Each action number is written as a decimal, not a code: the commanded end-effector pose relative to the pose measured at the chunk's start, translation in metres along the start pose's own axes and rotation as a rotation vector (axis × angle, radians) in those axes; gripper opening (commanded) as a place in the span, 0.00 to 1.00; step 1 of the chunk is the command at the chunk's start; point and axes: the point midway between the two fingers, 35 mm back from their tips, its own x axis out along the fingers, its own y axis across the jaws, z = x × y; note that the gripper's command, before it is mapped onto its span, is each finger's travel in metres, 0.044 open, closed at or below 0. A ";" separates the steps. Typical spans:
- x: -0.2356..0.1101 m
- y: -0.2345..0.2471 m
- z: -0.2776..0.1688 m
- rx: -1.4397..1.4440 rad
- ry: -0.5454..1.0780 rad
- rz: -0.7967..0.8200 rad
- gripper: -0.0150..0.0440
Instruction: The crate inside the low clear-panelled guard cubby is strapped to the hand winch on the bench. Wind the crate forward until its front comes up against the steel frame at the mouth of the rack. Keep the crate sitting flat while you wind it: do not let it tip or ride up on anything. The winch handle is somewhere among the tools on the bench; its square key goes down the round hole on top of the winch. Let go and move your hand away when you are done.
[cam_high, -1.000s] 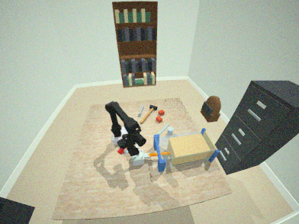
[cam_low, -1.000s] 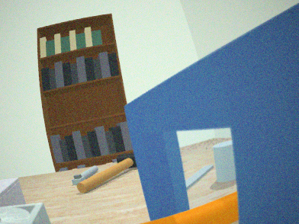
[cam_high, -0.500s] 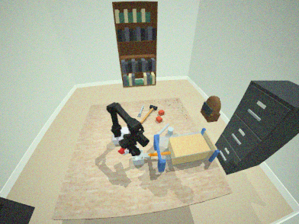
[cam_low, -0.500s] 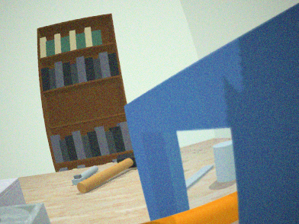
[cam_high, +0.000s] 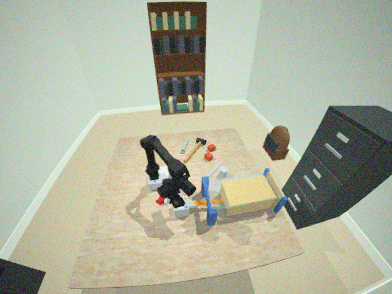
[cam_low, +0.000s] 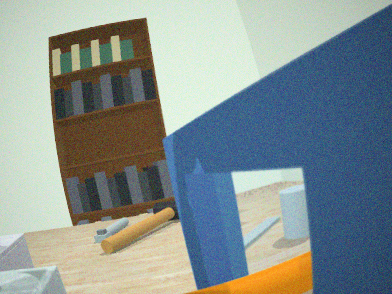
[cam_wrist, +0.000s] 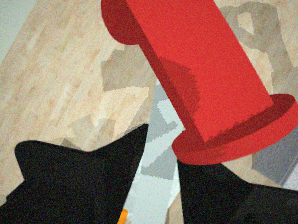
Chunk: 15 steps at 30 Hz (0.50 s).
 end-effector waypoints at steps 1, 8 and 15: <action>0.006 0.000 -0.001 0.004 -0.008 0.003 0.25; 0.016 0.000 -0.005 0.003 -0.011 0.002 0.25; 0.027 -0.002 -0.009 0.003 -0.013 0.001 0.25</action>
